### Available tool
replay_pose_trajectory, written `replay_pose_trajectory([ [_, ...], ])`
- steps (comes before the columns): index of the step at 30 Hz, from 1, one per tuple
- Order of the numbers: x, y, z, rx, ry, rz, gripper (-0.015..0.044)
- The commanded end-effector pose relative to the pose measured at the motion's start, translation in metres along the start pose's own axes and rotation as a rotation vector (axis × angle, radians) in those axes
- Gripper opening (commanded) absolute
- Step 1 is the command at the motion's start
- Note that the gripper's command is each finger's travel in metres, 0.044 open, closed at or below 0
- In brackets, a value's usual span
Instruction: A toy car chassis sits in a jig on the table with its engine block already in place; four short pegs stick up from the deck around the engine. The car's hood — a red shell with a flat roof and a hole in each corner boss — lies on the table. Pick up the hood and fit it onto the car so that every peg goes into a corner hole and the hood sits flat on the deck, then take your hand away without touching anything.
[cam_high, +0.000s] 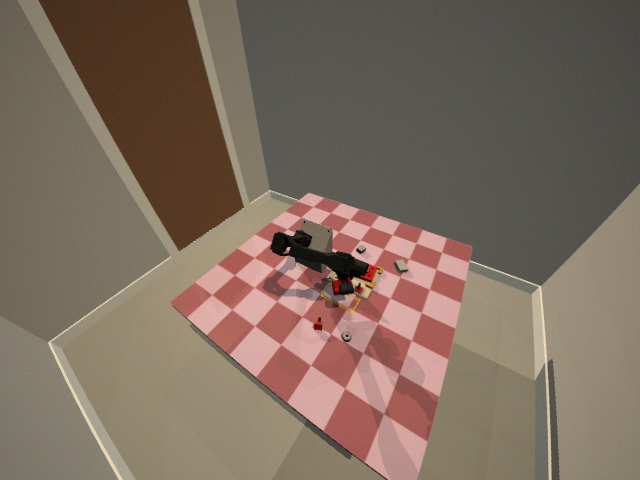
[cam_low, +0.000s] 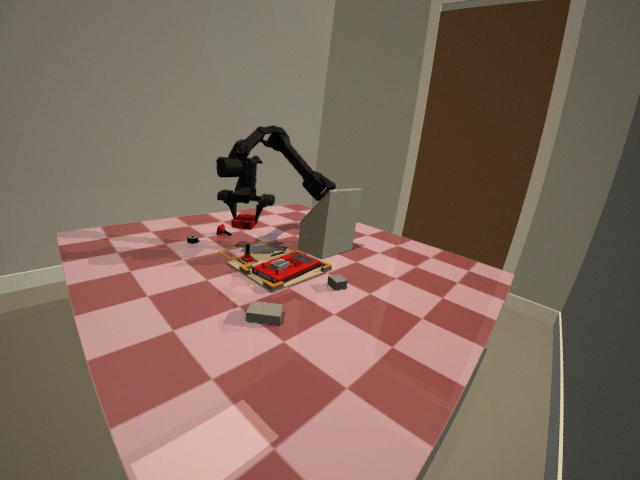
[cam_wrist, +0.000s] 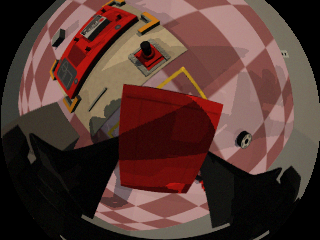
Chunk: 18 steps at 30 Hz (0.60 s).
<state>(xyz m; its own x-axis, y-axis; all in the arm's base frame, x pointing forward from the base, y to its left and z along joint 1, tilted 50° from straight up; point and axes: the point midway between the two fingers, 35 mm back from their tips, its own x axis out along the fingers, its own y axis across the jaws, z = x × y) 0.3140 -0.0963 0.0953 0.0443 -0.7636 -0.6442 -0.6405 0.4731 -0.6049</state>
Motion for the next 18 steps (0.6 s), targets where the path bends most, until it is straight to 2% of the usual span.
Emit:
replay_pose_trajectory([
  [1, 0.000, 0.007, 0.011, 0.008, -0.013, 0.007, 0.0000],
  [18, -0.008, 0.042, 0.068, 0.168, -0.040, 0.013, 0.0000],
])
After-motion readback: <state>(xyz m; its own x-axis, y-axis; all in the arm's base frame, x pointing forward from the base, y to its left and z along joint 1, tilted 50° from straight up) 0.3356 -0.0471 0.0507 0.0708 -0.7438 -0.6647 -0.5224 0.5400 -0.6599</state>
